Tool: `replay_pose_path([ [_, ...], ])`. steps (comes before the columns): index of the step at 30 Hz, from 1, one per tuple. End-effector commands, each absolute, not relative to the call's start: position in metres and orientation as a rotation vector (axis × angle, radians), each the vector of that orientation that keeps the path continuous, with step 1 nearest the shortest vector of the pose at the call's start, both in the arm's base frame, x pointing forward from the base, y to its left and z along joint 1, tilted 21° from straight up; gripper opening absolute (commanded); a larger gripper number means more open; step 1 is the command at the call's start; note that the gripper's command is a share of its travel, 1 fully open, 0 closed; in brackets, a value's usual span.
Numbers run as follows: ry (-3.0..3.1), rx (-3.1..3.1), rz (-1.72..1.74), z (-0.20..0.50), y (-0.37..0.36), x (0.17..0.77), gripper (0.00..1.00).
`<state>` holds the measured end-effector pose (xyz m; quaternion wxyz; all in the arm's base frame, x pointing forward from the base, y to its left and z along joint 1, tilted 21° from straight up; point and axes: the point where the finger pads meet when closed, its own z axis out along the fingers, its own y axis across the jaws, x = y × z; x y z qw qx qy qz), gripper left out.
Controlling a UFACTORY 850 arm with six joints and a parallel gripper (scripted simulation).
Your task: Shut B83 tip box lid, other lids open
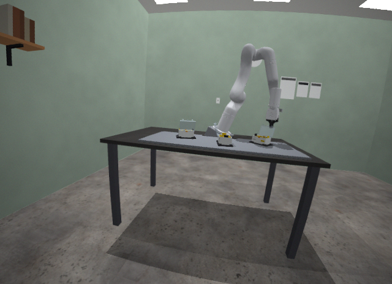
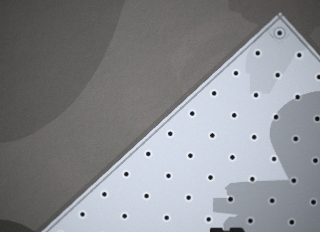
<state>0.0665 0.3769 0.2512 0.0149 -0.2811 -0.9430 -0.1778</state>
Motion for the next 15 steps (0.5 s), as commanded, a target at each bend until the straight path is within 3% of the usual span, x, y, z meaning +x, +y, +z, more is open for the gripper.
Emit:
replay_pose_path([
  [1,-2.934,-0.875,-0.556,0.2507,0.3781,0.0668,0.0],
  [15,-2.934,-0.875,-0.556,0.2506,0.3751,0.0711,0.0],
])
